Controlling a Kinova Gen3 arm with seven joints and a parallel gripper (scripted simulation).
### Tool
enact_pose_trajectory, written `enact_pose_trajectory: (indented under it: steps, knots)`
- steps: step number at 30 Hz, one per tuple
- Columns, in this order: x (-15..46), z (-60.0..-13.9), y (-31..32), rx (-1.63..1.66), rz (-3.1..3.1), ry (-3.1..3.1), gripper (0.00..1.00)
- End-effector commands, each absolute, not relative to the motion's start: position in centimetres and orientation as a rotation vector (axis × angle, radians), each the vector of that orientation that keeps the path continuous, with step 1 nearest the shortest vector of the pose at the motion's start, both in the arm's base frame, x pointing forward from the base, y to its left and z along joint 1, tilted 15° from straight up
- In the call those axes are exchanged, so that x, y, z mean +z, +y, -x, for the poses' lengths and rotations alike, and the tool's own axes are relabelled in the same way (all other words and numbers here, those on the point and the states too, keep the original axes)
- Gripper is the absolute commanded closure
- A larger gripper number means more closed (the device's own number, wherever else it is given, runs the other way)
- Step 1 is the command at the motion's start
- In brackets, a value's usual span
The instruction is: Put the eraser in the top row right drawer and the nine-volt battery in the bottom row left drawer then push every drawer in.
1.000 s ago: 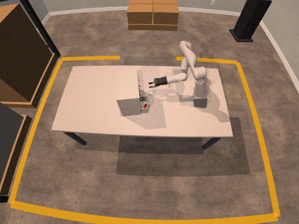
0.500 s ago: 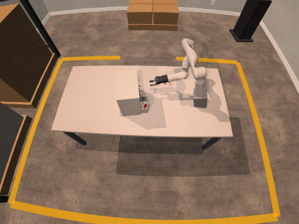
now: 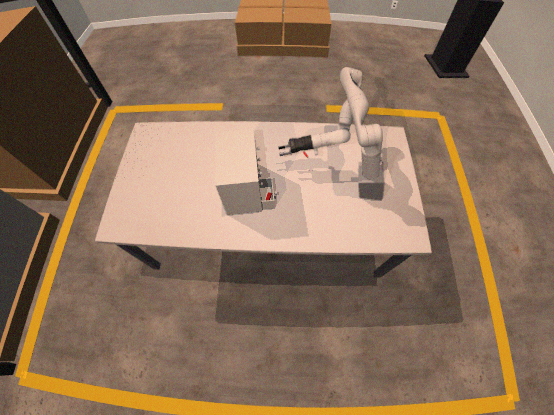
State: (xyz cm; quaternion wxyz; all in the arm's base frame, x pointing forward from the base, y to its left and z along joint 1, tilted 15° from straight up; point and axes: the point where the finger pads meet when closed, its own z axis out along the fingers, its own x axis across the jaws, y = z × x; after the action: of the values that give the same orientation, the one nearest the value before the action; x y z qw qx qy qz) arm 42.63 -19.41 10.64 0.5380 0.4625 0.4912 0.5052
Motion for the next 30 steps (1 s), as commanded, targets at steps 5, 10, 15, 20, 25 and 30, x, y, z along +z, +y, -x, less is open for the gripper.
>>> enact_pose_trajectory:
  steps: [5, 10, 15, 20, 25, 30]
  knots:
    - [10.5, -41.9, -20.7, 1.193, -1.096, 1.177, 0.19]
    - [10.5, -41.6, -21.2, 1.193, -1.096, 1.177, 0.19]
    - [10.4, -41.2, -21.9, 1.193, -1.097, 1.178, 0.19]
    - [10.4, -40.8, -22.5, 1.194, -1.098, 1.177, 0.19]
    - [10.3, -40.6, -22.7, 1.194, -1.098, 1.177, 0.19]
    - [10.3, -40.2, -23.5, 1.195, -1.099, 1.177, 0.19]
